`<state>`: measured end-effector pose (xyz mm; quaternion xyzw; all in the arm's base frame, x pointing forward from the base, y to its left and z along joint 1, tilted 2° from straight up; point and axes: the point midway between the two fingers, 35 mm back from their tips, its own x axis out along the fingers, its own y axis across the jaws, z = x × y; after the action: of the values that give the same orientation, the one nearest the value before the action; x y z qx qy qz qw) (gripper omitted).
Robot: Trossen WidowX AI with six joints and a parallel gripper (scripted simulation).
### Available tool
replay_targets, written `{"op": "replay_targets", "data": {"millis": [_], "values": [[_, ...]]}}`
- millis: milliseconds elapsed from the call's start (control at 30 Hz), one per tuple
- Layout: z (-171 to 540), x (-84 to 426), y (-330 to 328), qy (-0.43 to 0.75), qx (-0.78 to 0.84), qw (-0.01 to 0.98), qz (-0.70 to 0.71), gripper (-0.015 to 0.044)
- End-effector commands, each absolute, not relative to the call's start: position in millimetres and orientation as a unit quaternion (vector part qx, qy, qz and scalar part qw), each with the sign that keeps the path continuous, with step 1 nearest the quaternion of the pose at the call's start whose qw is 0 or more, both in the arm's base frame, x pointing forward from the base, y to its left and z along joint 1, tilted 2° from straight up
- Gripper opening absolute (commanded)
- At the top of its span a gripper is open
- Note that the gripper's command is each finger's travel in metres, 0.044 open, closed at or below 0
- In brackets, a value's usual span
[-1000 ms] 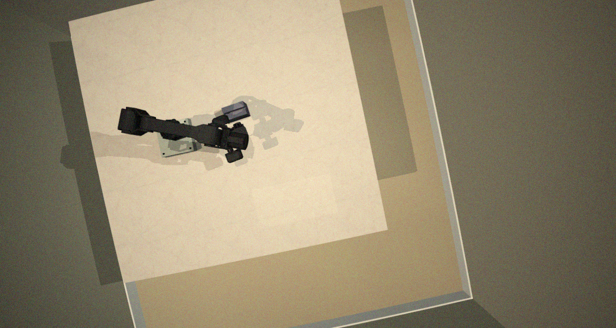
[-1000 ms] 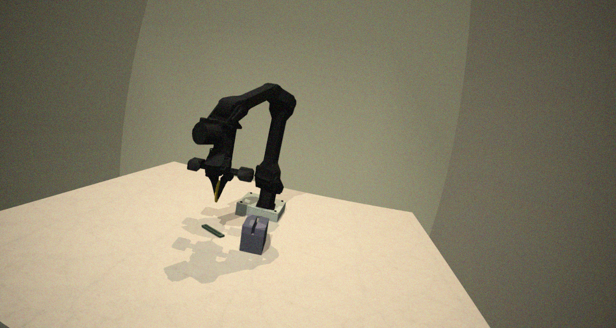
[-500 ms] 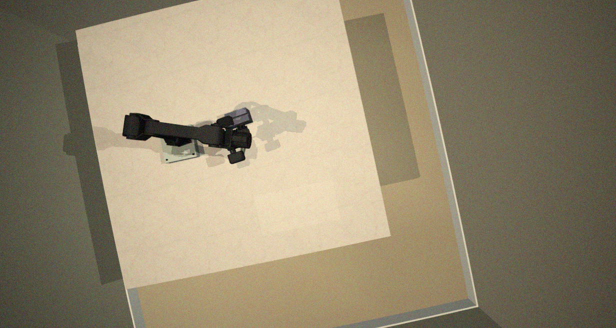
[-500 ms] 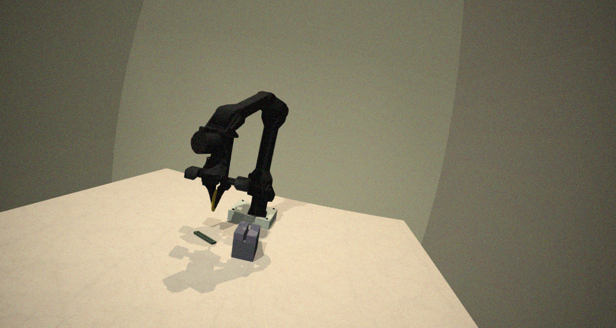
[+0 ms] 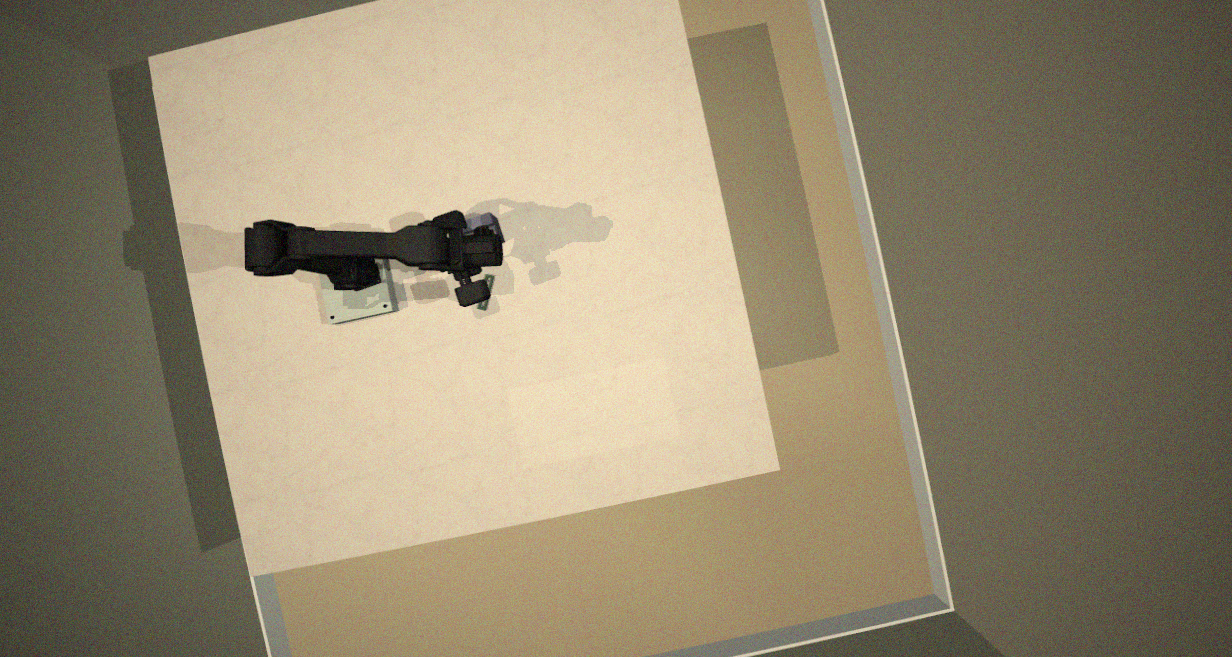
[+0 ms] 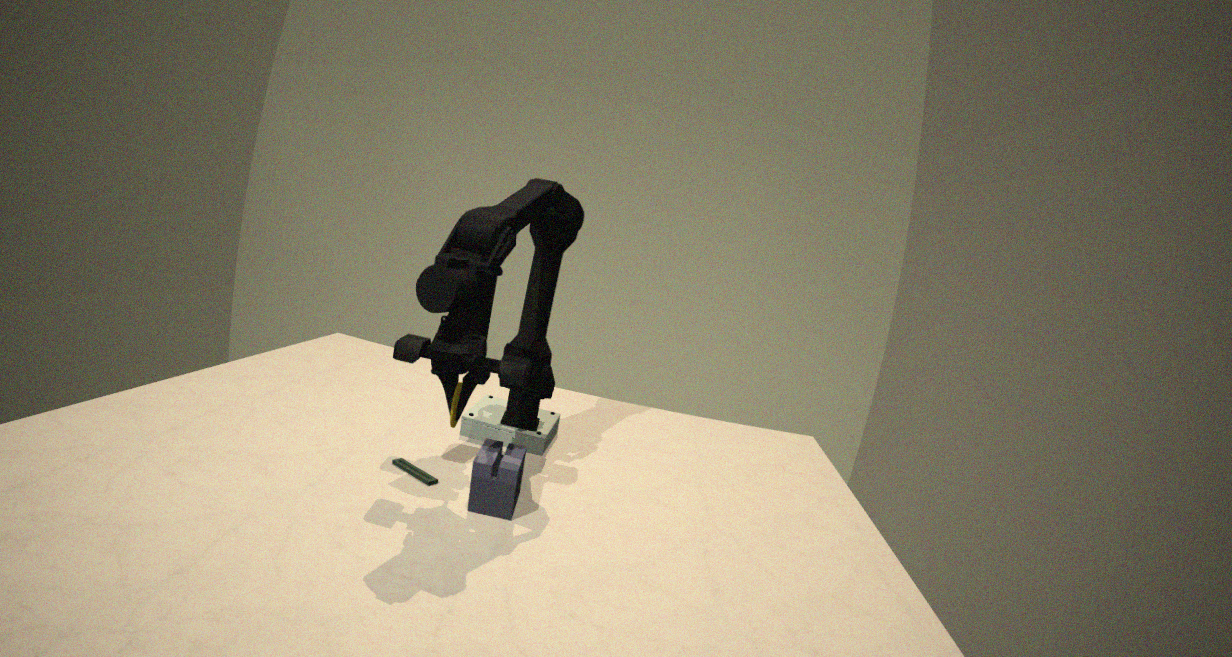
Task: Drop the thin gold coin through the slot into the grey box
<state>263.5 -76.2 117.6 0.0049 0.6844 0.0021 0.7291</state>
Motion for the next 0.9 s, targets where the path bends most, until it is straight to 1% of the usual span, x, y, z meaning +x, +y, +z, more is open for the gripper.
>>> {"op": "replay_targets", "data": {"millis": [0,733,867], "values": [[118.5,266.7,-65.1,0.684,0.006,0.729,0.000,0.0000],[119.6,275.9,-8.0,0.684,0.013,0.729,0.001,0.0000],[119.6,276.0,-5.5,0.684,0.012,0.729,0.002,0.0004]]}}
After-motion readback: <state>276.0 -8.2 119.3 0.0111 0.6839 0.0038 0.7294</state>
